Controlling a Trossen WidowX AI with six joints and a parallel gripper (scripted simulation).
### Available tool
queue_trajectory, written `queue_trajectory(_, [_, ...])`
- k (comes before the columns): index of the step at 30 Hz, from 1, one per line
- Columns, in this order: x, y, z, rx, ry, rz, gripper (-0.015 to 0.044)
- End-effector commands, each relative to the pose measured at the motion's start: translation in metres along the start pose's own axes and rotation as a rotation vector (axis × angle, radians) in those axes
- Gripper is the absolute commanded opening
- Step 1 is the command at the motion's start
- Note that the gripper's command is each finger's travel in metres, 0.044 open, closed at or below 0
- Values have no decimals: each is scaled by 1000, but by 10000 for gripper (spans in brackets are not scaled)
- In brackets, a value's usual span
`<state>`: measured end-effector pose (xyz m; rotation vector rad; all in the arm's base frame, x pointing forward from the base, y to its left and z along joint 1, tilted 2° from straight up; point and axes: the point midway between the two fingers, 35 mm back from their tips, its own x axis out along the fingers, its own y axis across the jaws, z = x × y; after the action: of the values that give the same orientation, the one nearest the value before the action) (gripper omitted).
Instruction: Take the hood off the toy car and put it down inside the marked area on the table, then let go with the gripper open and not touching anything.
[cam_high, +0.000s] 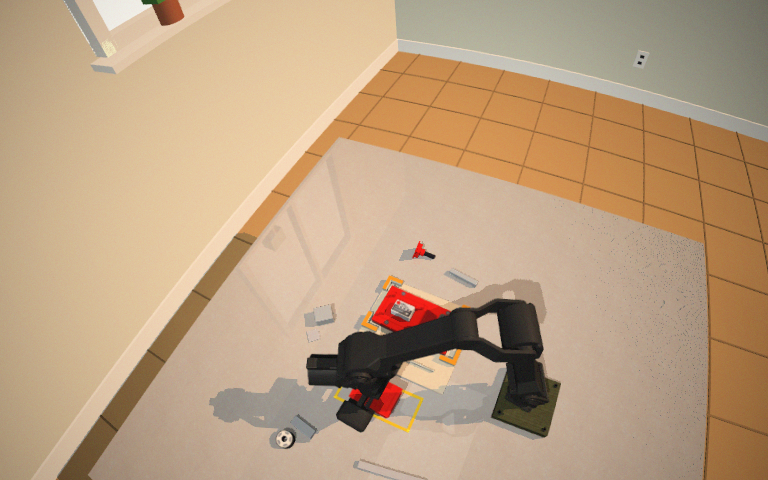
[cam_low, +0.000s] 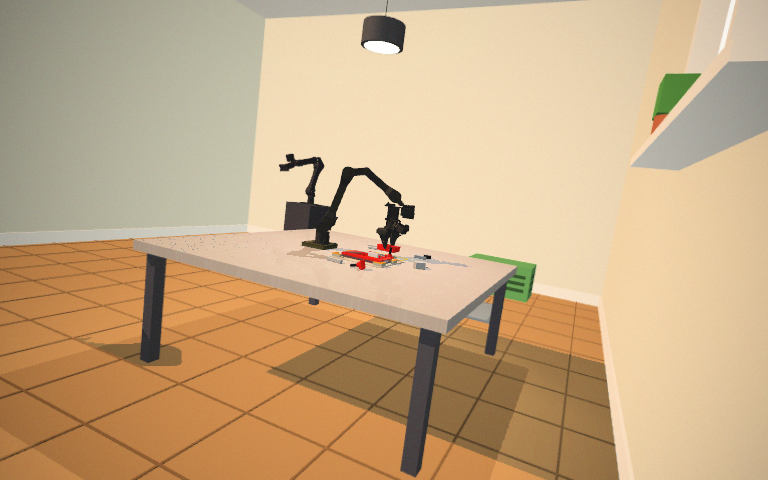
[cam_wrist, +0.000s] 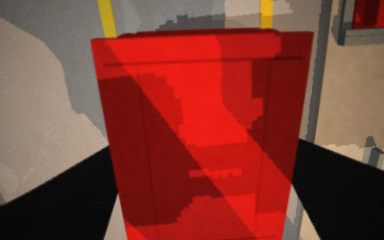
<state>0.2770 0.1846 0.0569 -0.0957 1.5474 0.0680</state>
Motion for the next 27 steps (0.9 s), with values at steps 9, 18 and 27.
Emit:
queue_trajectory(9, [9, 0, -1, 0, 1, 3, 0])
queue_trajectory(18, [13, 0, -1, 0, 1, 3, 0])
queue_trajectory(27, [17, 0, -1, 0, 1, 3, 0])
